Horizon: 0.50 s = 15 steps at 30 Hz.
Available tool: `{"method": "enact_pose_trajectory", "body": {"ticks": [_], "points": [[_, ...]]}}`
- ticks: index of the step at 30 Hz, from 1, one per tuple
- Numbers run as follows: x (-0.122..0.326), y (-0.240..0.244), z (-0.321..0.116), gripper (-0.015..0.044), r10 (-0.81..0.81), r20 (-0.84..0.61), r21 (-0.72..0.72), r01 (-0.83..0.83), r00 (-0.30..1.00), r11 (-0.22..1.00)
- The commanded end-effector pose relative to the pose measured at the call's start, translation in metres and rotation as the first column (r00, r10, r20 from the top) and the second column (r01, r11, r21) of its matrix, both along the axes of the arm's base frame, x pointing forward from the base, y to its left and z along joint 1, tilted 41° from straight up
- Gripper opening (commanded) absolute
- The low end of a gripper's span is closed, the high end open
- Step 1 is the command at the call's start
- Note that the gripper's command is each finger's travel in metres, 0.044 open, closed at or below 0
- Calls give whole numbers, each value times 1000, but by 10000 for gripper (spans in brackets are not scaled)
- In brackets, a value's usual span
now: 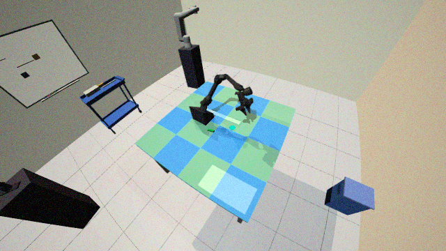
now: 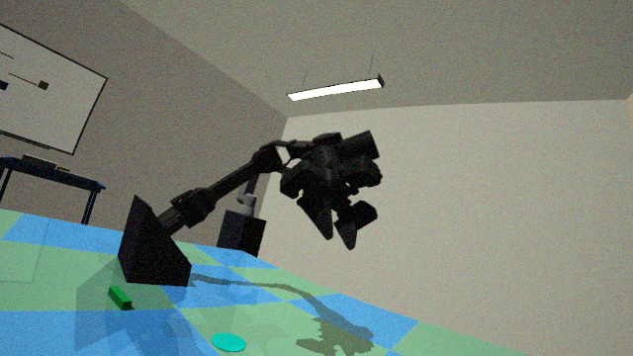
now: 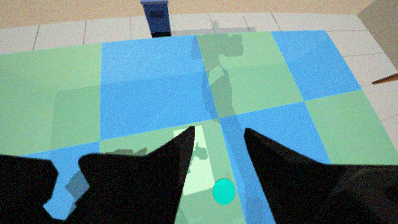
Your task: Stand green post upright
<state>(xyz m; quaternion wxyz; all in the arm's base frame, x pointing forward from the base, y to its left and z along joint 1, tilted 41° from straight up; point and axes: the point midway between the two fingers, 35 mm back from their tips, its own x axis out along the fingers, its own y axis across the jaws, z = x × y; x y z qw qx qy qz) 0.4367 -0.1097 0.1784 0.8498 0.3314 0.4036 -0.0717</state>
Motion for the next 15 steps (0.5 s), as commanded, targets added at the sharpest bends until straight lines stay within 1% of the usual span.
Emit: {"method": "enact_pose_trajectory", "body": {"ticks": [1, 8, 15], "points": [[-23, -21, -41, 233, 66, -99, -37, -70, 993, 997], [-77, -52, -101, 233, 198, -242, -47, -215, 950, 975], [-138, -65, -149, 233, 350, -322, 21, -363, 880, 932]]}}
